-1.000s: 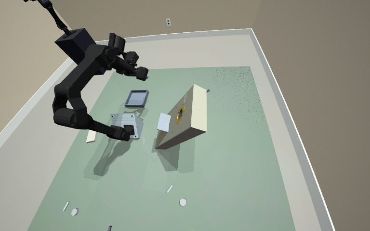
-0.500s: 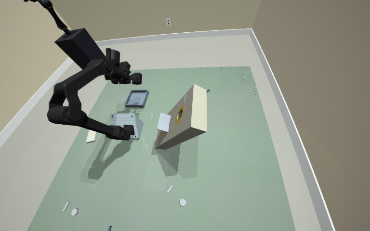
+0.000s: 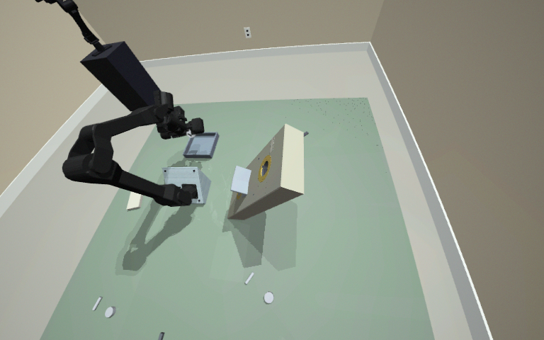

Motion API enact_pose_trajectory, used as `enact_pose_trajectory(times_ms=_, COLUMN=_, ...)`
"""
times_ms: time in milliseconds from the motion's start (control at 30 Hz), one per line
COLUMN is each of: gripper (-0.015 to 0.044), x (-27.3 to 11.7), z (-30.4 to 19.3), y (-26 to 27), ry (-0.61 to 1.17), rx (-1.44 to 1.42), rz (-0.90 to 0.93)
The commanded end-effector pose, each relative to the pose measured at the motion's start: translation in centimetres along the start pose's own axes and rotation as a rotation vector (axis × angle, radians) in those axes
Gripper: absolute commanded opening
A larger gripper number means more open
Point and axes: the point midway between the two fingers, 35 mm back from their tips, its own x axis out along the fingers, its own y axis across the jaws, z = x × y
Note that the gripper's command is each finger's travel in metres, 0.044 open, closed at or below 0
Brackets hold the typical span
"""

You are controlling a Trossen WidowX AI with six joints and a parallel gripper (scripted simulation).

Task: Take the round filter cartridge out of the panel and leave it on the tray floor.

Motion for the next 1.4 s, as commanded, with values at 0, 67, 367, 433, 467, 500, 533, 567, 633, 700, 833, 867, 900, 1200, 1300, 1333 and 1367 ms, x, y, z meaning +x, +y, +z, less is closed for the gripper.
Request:
enact_pose_trajectory(times_ms=0, gripper=0.0, x=0.4, z=0.1, y=0.2, ry=-0.013, rx=-0.012, rz=0.01)
enact_pose_trajectory(times_ms=67, gripper=0.0, x=1.3, z=-0.3, y=0.2, ry=-0.013, rx=-0.012, rz=0.01)
enact_pose_trajectory(times_ms=367, gripper=0.0, x=5.6, z=-2.7, y=0.3, ry=-0.013, rx=-0.012, rz=0.011)
enact_pose_trajectory(times_ms=433, gripper=0.0, x=6.4, z=-3.2, y=0.3, ry=-0.013, rx=-0.012, rz=0.011)
enact_pose_trajectory(times_ms=467, gripper=0.0, x=6.6, z=-3.4, y=0.3, ry=-0.013, rx=-0.012, rz=0.011)
enact_pose_trajectory(times_ms=500, gripper=0.0, x=6.6, z=-3.5, y=0.3, ry=-0.013, rx=-0.012, rz=0.011)
enact_pose_trajectory(times_ms=533, gripper=0.0, x=6.6, z=-3.5, y=0.3, ry=-0.013, rx=-0.012, rz=0.011)
enact_pose_trajectory(times_ms=567, gripper=0.0026, x=6.3, z=-3.4, y=0.1, ry=0.0, rx=-0.013, rz=0.005)
enact_pose_trajectory(times_ms=633, gripper=0.0079, x=6.3, z=-3.4, y=0.1, ry=0.0, rx=-0.013, rz=0.005)
enact_pose_trajectory(times_ms=700, gripper=0.0131, x=6.3, z=-3.4, y=0.1, ry=0.0, rx=-0.013, rz=0.005)
enact_pose_trajectory(times_ms=833, gripper=0.0236, x=6.3, z=-3.4, y=0.1, ry=0.0, rx=-0.013, rz=0.005)
enact_pose_trajectory(times_ms=867, gripper=0.0263, x=6.3, z=-3.4, y=0.1, ry=0.0, rx=-0.013, rz=0.005)
enact_pose_trajectory(times_ms=900, gripper=0.0289, x=6.3, z=-3.4, y=0.1, ry=0.0, rx=-0.013, rz=0.005)
enact_pose_trajectory(times_ms=1200, gripper=0.044, x=6.1, z=-3.3, y=0.1, ry=0.0, rx=-0.013, rz=0.005)
enact_pose_trajectory(times_ms=1300, gripper=0.044, x=2.6, z=-1.1, y=0.1, ry=0.001, rx=-0.012, rz=0.005)
enact_pose_trajectory(times_ms=1333, gripper=0.044, x=1.3, z=-0.5, y=0.1, ry=0.001, rx=-0.012, rz=0.005)
enact_pose_trajectory(times_ms=1367, gripper=0.044, x=0.5, z=-0.2, y=0.1, ry=0.002, rx=-0.012, rz=0.005)
